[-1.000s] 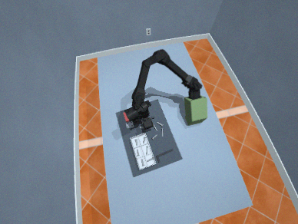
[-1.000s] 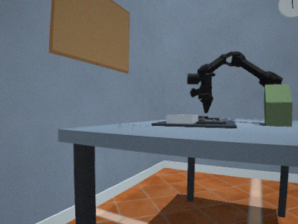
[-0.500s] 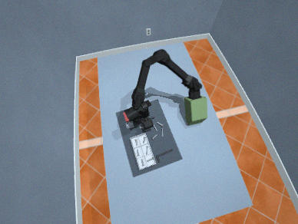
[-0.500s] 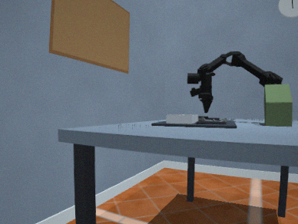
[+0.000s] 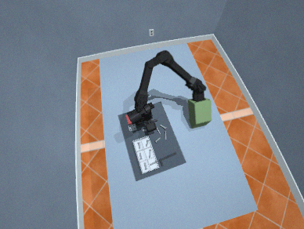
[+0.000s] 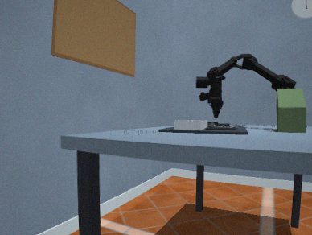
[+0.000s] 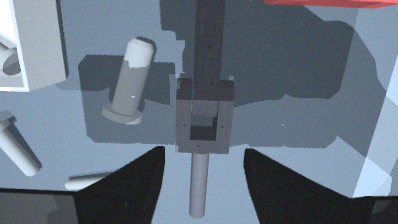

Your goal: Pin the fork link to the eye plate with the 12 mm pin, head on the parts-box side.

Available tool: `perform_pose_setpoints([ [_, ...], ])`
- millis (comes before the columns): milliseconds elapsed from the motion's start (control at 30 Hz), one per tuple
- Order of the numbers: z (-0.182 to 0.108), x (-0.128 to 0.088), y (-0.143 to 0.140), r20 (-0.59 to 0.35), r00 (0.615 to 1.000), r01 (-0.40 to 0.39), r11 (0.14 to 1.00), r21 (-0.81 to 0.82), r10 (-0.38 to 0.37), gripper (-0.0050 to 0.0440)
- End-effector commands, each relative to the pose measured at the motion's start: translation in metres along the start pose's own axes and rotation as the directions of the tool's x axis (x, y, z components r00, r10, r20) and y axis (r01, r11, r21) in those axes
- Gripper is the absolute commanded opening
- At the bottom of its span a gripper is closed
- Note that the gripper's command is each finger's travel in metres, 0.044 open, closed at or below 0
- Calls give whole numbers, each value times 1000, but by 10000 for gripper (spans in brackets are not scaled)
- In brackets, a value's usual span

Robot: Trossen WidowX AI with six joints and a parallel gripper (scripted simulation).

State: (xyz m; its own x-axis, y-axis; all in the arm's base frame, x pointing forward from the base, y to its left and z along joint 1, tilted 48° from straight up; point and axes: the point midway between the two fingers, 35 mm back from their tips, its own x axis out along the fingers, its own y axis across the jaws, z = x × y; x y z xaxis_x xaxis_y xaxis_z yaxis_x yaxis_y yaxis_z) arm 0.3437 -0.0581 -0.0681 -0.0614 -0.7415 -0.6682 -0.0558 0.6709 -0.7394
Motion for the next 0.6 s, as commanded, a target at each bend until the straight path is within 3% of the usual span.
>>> perform_pose_setpoints([
  [0, 8, -9, -4, 27, 1000, -10, 1000, 22, 10, 210],
  [467, 8, -9, -4, 27, 1000, -10, 1000, 22, 10, 210],
  [500, 8, -9, -4, 27, 1000, -10, 1000, 23, 10, -50],
  [567, 7, -9, -3, 26, 1000, -10, 999, 31, 9, -50],
])
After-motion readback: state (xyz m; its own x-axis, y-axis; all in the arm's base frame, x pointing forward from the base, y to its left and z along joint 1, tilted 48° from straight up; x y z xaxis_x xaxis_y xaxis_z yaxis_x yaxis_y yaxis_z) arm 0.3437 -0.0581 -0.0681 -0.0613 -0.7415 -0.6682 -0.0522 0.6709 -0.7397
